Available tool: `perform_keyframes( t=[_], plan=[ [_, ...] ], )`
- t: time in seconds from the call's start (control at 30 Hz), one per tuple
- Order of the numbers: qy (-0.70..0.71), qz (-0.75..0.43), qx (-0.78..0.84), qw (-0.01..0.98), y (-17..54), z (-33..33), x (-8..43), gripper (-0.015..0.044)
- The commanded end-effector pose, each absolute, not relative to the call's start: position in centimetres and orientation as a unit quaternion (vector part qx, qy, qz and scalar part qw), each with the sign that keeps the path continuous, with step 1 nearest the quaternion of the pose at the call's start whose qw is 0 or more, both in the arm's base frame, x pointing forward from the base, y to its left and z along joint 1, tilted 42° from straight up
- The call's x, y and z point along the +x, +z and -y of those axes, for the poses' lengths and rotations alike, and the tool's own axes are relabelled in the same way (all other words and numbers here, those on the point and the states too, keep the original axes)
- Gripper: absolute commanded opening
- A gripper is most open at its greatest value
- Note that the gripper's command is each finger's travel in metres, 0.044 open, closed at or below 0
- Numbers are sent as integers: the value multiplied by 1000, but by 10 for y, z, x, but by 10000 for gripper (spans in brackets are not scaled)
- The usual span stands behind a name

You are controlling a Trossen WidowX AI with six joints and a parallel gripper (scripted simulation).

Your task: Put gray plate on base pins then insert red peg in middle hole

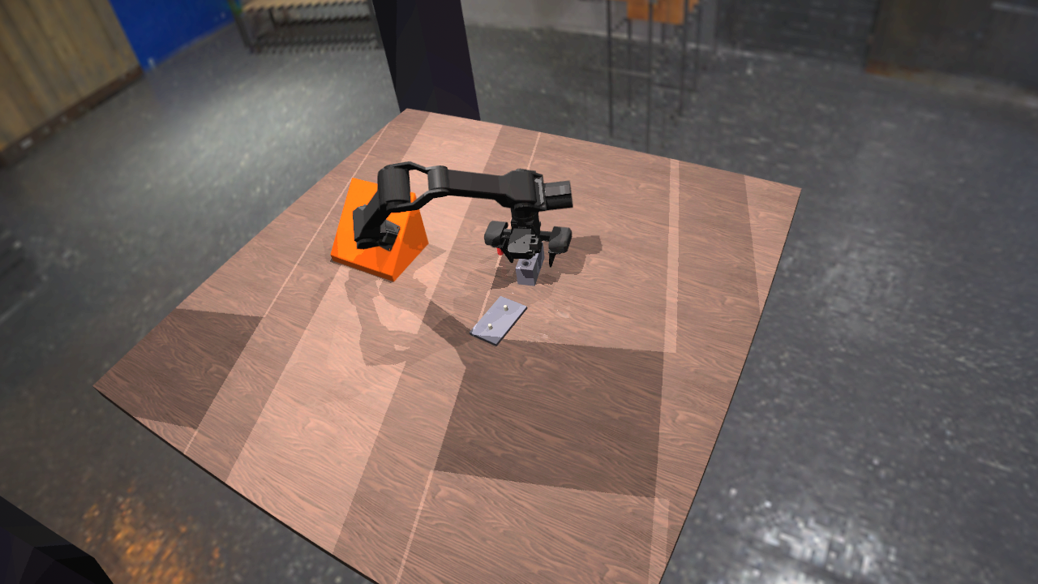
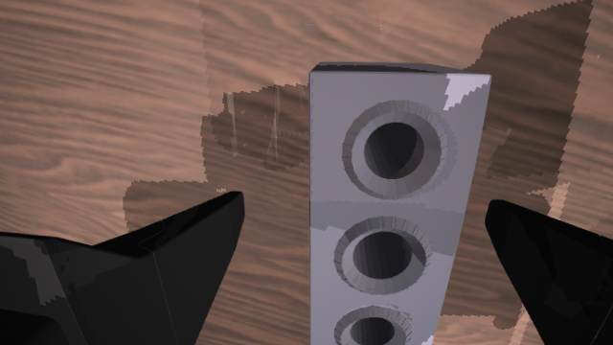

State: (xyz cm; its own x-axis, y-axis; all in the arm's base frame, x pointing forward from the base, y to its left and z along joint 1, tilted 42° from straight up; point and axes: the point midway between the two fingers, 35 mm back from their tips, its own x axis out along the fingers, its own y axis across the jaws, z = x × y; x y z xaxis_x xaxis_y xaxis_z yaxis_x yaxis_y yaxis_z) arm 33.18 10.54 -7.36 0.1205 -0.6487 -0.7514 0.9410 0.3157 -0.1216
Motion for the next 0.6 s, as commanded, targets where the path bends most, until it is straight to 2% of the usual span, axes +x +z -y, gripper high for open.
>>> perform_keyframes(
  t=[0.0,0.23,0.57],
  plan=[
    [-551,-370,194,723,-78,-100,331,440],
    [-551,-370,193,723,-85,-94,332,440],
    [-551,-370,193,723,-85,-94,332,177]
  ],
)
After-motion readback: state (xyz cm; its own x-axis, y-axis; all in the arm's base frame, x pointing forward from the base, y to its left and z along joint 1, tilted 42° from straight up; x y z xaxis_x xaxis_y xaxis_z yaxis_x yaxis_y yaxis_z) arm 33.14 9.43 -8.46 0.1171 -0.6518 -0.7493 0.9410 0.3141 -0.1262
